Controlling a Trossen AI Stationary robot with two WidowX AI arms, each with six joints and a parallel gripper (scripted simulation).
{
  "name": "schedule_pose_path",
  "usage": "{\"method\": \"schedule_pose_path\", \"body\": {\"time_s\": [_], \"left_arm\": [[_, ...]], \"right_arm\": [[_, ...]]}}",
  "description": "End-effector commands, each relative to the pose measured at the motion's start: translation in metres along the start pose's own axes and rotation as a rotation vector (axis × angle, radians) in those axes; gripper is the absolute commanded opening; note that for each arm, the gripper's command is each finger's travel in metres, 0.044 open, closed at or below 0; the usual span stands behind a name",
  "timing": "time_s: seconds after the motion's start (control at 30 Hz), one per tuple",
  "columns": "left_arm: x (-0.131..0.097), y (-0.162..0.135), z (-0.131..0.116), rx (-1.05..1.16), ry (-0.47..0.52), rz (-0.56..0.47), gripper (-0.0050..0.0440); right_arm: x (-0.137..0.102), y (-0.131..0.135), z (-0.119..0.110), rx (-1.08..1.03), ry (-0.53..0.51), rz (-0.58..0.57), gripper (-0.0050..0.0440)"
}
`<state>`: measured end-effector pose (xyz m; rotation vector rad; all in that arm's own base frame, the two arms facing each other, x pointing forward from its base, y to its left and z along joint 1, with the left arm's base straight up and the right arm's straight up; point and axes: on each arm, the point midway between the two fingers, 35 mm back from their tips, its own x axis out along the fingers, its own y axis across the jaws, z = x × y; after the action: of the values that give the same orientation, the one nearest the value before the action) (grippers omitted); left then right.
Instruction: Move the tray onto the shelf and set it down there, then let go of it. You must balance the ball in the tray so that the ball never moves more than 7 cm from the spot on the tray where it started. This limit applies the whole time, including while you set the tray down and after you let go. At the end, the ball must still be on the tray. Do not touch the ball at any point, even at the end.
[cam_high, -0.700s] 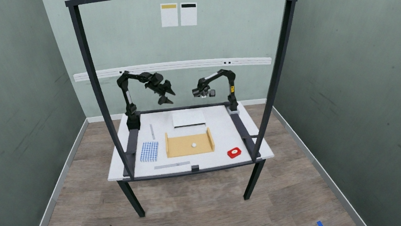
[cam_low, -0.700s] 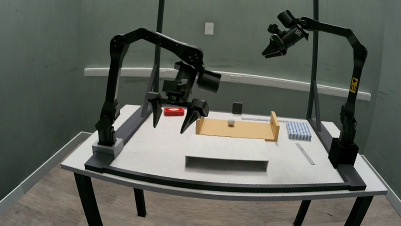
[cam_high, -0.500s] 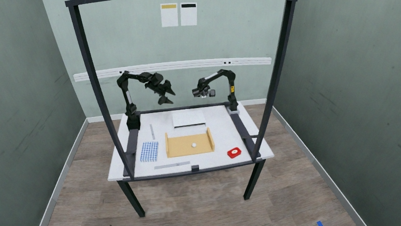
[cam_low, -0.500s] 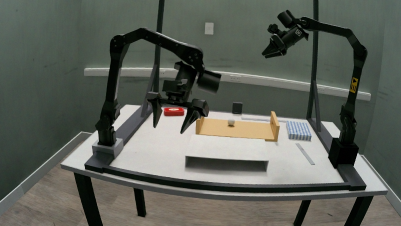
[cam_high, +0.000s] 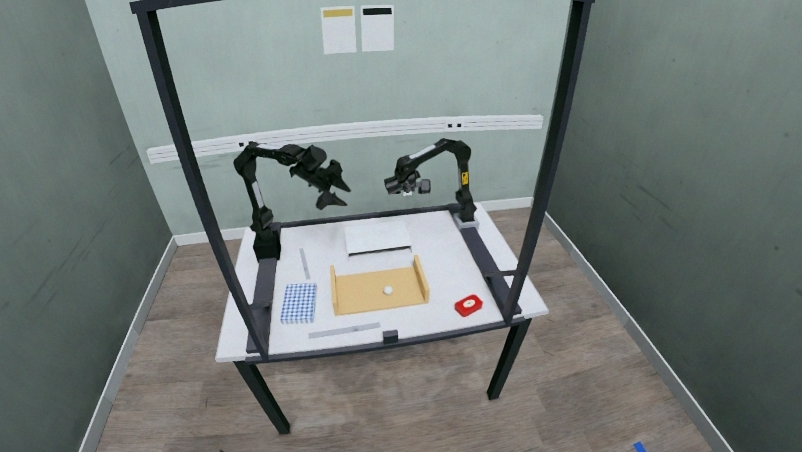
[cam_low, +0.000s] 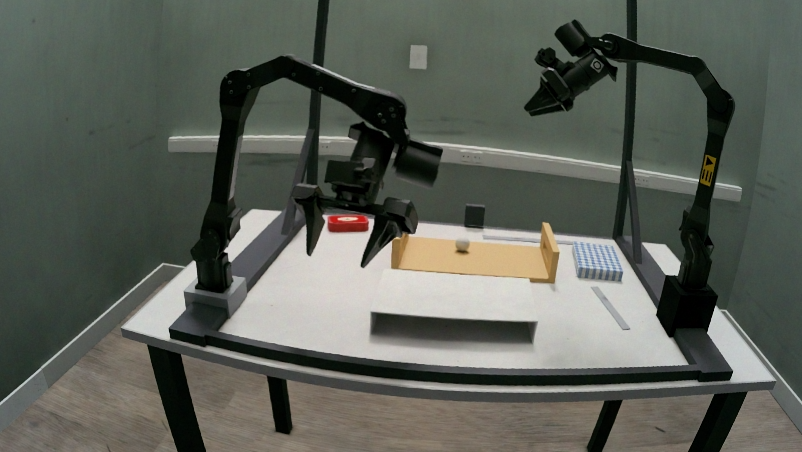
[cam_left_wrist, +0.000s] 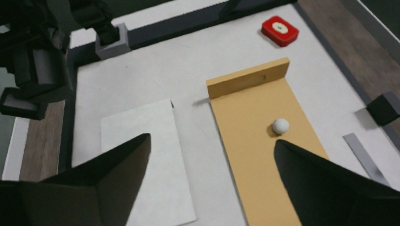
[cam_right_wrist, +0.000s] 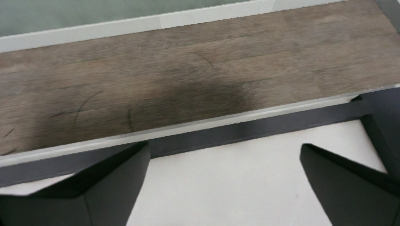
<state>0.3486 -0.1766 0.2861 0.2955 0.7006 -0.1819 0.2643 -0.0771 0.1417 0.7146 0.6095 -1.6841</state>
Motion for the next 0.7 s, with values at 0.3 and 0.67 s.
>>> {"method": "schedule_pose_path", "body": {"time_s": [0.3, 0.67], "left_arm": [[-0.0093, 0.0035, 0.008, -0.014, -0.032, -0.001, 0.0178], [-0.0093, 0.0035, 0.008, -0.014, -0.032, -0.001, 0.0178]], "right_arm": [[-0.0052, 0.0014, 0.0046, 0.019, 0.005, 0.02, 0.04], [-0.0052, 0.0014, 0.0046, 0.019, 0.005, 0.02, 0.0178]]}}
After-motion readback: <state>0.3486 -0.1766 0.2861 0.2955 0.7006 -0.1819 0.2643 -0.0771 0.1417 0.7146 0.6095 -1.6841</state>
